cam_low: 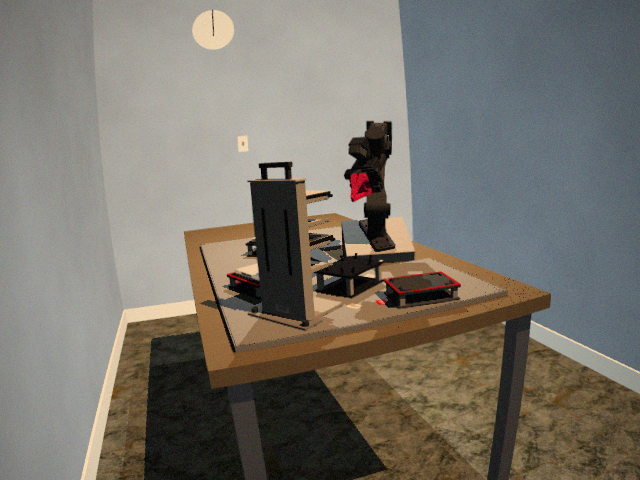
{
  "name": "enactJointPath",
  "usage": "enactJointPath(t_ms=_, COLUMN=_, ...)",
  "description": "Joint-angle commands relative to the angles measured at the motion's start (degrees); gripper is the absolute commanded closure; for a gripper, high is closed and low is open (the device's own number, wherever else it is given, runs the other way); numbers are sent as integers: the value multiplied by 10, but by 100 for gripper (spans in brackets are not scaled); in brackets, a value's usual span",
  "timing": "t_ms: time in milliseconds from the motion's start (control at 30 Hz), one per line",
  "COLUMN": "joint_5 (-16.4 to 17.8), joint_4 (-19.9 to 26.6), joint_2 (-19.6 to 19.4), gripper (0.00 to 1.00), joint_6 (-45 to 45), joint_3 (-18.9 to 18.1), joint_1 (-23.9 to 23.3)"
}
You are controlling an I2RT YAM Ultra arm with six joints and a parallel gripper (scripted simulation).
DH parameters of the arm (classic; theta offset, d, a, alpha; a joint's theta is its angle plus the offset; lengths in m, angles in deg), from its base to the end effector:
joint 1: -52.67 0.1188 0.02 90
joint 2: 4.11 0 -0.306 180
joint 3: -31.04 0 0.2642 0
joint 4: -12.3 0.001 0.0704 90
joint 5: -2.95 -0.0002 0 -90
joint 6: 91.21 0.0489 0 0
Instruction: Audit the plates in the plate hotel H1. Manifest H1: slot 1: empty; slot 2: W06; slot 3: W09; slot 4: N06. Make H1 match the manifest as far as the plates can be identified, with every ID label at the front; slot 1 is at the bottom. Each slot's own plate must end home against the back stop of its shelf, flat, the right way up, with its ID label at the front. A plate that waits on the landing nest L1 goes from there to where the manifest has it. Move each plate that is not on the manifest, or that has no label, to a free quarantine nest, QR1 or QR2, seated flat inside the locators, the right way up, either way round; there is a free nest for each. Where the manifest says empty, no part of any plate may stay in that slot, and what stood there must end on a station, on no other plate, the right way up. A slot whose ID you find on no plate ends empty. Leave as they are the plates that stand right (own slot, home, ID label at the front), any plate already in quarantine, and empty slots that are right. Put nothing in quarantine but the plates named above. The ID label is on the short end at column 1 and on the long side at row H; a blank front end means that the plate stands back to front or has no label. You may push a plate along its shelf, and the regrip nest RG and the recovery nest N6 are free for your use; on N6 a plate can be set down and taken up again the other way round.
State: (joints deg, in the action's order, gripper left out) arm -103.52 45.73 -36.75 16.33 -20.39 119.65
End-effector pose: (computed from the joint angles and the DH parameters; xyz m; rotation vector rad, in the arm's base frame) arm 0.0611 0.1108 0.3391 -0.5936 1.7906 0.7729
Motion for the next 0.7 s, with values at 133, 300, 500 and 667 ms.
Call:
enactJointPath(t_ms=133, joint_5=-111, joint_4=8, joint_2=-21, gripper=100, joint_6=31, joint_3=-25, joint_1=57)
enactJointPath(t_ms=300, joint_5=-116, joint_4=8, joint_2=-8, gripper=100, joint_6=33, joint_3=-26, joint_1=57)
enactJointPath(t_ms=500, joint_5=-116, joint_4=36, joint_2=-8, gripper=0, joint_6=31, joint_3=-55, joint_1=48)
enactJointPath(t_ms=667, joint_5=-114, joint_4=58, joint_2=-16, gripper=0, joint_6=29, joint_3=-78, joint_1=46)
